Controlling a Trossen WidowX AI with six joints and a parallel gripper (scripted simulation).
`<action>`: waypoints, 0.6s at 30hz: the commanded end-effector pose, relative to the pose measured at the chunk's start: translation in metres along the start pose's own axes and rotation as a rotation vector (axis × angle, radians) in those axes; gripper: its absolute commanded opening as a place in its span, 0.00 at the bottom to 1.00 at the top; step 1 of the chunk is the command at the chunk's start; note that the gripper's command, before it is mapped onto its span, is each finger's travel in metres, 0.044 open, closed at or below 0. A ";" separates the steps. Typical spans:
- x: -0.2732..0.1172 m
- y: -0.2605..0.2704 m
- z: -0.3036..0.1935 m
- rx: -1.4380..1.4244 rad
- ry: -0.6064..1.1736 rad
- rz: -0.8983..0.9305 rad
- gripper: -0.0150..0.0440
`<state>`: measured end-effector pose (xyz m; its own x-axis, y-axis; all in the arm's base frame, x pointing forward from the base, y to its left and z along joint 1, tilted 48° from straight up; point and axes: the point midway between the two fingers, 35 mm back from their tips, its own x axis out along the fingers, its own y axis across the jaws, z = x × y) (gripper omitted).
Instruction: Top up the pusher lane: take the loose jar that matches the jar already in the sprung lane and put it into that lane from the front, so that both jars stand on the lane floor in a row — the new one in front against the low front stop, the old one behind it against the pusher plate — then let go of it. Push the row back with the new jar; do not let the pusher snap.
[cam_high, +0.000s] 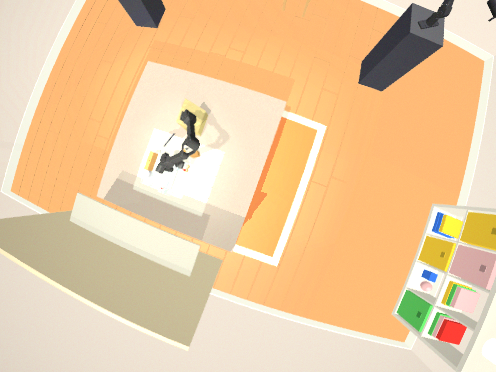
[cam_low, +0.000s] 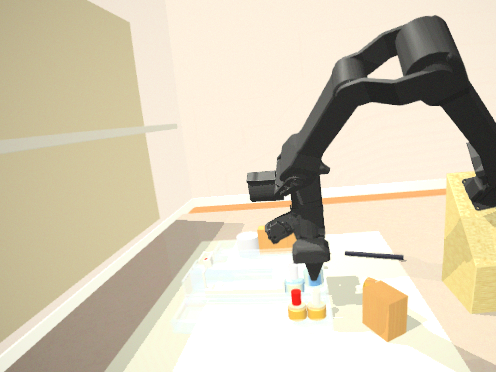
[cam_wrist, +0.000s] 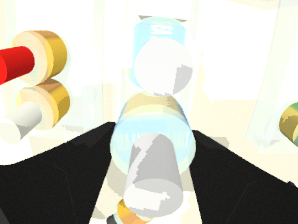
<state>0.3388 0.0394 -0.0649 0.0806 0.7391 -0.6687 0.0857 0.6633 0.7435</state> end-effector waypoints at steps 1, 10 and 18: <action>-0.003 0.001 0.008 -0.016 -0.020 0.004 0.25; -0.003 0.001 0.009 -0.016 -0.021 0.004 0.25; -0.003 0.001 0.010 -0.016 -0.021 0.004 0.25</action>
<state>0.3411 0.0391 -0.0649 0.0809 0.7392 -0.6686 0.0847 0.6633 0.7435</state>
